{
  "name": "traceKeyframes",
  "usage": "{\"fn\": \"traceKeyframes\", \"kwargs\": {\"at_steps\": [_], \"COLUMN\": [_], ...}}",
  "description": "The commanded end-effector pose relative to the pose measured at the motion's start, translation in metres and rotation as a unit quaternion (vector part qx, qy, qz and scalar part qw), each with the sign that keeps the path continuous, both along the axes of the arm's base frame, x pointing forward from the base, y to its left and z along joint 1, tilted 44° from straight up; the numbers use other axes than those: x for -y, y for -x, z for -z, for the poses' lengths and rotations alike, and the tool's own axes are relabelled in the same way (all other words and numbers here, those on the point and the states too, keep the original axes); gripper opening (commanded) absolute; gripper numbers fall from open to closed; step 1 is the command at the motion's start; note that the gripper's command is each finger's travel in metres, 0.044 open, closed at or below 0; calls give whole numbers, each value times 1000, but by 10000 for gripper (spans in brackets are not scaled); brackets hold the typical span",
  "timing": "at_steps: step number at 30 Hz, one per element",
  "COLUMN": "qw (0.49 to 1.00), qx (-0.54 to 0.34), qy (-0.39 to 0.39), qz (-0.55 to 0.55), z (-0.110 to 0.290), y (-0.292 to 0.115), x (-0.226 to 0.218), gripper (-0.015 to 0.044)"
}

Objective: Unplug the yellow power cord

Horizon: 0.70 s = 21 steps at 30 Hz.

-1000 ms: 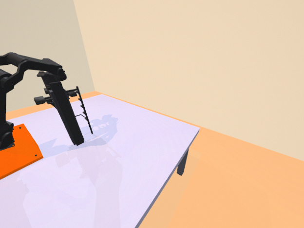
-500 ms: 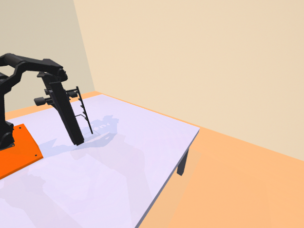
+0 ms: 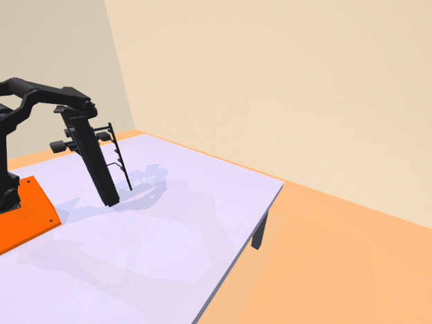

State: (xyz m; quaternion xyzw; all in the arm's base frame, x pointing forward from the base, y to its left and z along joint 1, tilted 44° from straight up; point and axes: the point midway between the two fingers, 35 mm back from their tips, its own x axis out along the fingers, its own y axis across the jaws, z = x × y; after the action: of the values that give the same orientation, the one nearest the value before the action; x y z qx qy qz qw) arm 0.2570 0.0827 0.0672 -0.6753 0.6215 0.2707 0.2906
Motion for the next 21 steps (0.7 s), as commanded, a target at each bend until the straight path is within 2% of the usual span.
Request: {"fn": "traceKeyframes", "kwargs": {"at_steps": [1,8,21], "qw": [1000,1000,1000], "qx": [0,0,0], "qy": [0,0,-1], "qz": [0,0,-1], "z": [0,0,11], "y": [0,0,-1], "x": [0,0,-13], "gripper": [48,2,0]}}
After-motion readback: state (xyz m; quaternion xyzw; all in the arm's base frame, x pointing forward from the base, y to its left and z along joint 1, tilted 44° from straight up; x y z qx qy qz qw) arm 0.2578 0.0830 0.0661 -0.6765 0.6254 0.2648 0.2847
